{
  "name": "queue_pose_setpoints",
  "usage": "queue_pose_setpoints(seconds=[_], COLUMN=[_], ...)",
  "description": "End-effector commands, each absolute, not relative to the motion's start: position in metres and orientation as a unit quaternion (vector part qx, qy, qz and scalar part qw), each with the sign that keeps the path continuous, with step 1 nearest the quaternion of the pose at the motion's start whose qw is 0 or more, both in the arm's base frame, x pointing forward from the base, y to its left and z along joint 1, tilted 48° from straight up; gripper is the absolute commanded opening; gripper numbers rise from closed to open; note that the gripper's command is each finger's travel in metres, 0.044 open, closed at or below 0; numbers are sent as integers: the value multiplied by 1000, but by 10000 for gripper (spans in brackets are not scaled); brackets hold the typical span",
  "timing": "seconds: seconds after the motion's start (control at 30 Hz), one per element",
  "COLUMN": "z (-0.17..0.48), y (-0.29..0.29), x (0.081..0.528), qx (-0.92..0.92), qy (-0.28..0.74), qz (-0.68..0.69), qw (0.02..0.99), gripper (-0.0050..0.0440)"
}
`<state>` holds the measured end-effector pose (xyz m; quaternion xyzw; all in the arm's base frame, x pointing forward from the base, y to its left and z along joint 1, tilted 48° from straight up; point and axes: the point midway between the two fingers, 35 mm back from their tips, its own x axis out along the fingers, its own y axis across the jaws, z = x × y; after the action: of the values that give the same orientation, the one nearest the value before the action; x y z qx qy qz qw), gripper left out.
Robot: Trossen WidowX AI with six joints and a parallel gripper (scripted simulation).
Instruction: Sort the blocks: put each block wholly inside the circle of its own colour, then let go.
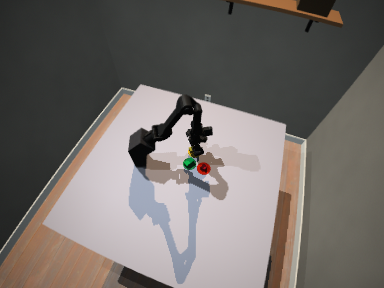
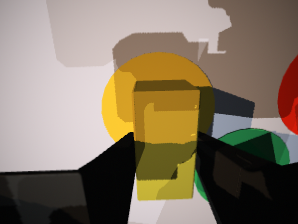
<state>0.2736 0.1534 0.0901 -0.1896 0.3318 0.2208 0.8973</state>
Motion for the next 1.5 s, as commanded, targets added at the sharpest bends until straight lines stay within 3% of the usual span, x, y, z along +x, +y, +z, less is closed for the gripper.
queue_pose_setpoints(seconds=[0.0, 0.83, 0.97, 1.47], z=[94, 85, 85, 98], y=[157, 160, 160, 161], x=[280, 288, 288, 285], qx=[-186, -187, -187, -183], qy=[322, 323, 323, 315], qz=[223, 221, 221, 220], qw=[901, 901, 901, 905], gripper=[105, 105, 195, 195])
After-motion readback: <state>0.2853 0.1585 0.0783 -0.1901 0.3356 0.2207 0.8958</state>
